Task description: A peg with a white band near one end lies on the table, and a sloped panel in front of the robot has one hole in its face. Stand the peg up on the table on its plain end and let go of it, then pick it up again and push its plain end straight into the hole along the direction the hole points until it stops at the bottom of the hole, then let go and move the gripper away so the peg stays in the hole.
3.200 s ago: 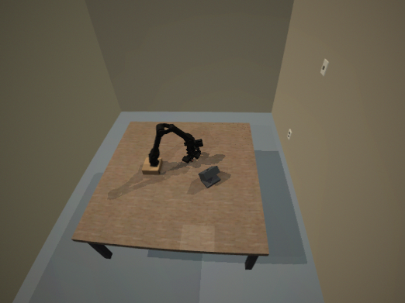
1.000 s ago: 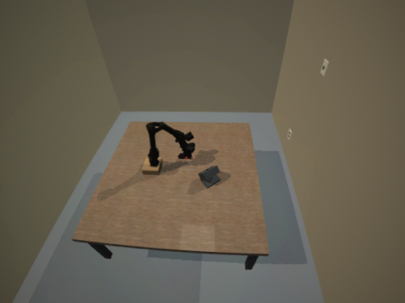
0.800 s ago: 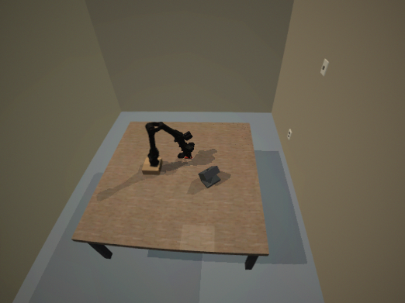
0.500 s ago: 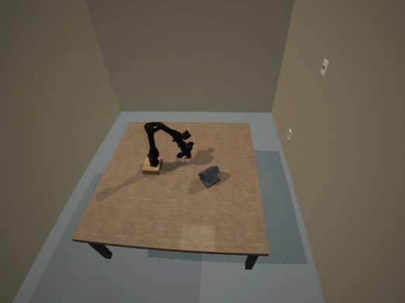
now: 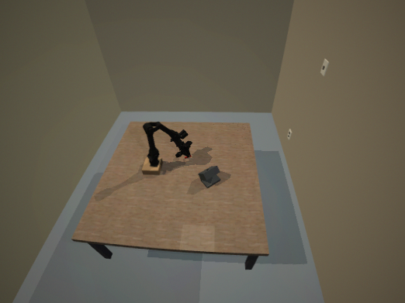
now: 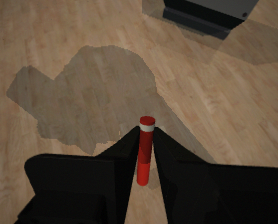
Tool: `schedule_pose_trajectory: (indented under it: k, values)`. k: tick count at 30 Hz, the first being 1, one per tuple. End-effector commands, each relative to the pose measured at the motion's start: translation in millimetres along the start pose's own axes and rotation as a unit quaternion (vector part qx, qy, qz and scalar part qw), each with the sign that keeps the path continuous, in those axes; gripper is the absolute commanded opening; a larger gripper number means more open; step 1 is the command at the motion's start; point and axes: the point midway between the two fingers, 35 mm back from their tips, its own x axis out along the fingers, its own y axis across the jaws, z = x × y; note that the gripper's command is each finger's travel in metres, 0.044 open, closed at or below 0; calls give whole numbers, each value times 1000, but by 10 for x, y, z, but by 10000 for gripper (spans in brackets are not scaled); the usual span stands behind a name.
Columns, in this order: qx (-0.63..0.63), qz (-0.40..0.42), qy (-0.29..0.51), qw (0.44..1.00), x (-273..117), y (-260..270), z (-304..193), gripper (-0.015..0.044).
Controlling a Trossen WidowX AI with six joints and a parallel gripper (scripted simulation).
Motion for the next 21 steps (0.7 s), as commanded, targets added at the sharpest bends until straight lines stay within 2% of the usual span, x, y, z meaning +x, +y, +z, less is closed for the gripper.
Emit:
schedule_pose_trajectory:
  k: [1,21]
  values:
    - [1,-1,-15,1000,-19,-8,-12,51]
    - [1,-1,-101,995,-127,-8,-95,51]
